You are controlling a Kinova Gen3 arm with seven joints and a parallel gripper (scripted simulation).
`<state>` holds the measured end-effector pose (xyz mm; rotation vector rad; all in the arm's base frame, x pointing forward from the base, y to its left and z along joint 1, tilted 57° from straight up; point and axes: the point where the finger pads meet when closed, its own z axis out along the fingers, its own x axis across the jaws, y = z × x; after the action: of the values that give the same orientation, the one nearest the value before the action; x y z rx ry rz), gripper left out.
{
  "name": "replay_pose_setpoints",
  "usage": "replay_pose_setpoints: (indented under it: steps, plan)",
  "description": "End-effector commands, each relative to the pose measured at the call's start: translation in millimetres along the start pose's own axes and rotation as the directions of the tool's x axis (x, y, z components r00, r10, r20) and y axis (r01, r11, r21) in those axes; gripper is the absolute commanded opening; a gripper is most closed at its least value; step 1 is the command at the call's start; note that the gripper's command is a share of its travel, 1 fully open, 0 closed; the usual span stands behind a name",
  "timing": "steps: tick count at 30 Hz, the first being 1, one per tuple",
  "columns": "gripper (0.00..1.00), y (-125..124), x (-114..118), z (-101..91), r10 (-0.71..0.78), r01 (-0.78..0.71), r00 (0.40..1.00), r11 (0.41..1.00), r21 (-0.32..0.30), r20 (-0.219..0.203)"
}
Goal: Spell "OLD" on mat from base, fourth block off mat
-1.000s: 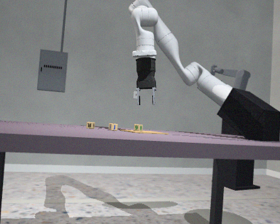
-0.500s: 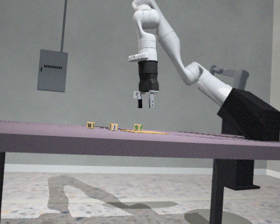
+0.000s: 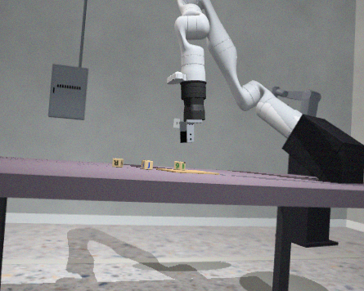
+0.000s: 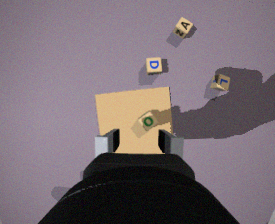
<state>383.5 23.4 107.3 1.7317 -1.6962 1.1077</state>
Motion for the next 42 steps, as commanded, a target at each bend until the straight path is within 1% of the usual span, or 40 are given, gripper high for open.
replay_pose_setpoints:
  steps: [1,4,8,10,16,22,25,27,35,42]
  plan:
    - [1.0,-1,-1,-1.8,0.066,-0.066,0.998,0.998,0.015,-0.004]
    - [1.0,-2,2,-1.2,0.177,-0.177,0.984,0.984,0.022,0.0]
    - [1.0,-3,4,-0.8,0.313,-0.313,0.95,0.949,0.032,0.008]
    - [1.0,-3,4,-0.8,0.313,-0.313,0.95,0.949,0.032,0.008]
    - [1.0,-5,8,-0.7,0.483,-0.483,0.875,0.874,0.044,0.023]
    - [1.0,-7,11,-1.1,0.609,-0.61,0.792,0.79,0.051,0.041]
    - [1.0,-8,12,-1.3,0.657,-0.659,0.752,0.751,0.054,0.049]
    - [1.0,-8,12,-1.3,0.657,-0.659,0.752,0.751,0.054,0.049]
    - [1.0,-9,15,-2.0,0.743,-0.746,0.666,0.664,0.057,0.067]
    - [1.0,-10,16,-2.4,0.779,-0.783,0.622,0.62,0.057,0.076]
